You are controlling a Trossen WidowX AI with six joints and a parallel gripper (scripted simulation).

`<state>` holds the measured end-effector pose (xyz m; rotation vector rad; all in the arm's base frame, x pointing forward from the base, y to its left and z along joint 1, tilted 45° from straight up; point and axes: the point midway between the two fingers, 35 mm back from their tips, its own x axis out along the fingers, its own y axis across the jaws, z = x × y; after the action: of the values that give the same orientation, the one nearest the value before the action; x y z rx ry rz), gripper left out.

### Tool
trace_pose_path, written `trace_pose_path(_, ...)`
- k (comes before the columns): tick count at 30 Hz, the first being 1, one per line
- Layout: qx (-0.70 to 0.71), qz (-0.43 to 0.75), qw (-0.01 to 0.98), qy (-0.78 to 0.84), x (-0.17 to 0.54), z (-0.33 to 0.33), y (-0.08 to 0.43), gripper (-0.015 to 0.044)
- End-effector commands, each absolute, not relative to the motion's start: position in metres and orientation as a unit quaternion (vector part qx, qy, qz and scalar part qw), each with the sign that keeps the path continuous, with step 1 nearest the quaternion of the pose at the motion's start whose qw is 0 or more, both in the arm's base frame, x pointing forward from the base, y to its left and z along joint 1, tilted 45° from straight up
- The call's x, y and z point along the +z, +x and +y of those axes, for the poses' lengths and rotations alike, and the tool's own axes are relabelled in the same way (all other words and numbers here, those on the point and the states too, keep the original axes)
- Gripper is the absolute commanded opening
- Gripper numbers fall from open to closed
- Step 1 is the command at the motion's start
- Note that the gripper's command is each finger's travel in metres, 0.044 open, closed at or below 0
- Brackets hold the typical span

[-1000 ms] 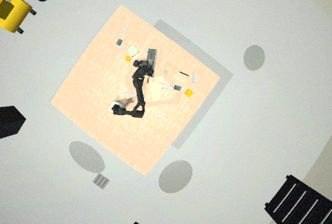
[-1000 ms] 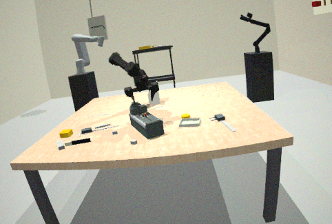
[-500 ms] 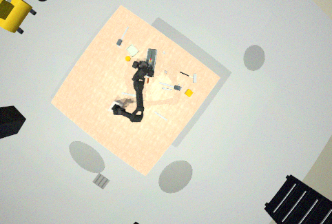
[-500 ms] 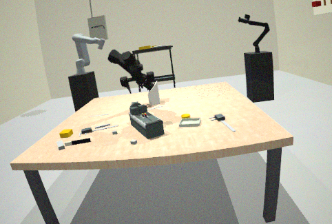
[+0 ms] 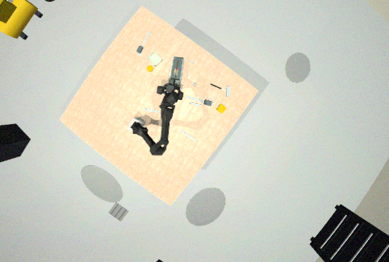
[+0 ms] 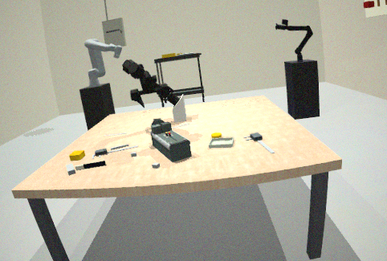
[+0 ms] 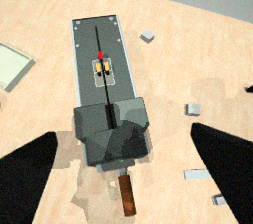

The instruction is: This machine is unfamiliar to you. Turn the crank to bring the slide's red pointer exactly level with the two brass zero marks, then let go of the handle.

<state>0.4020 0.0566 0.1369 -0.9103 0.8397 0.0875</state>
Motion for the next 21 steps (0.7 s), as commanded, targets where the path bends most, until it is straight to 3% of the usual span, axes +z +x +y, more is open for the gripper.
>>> trace_pose_path(1, 0.075, 0.398, 0.801, -0.441, 0.144, 0.047, 0.381, 0.044)
trace_pose_path(21, 0.092, 0.401, 0.794, -0.448, 0.105, 0.001, 0.378, 0.044)
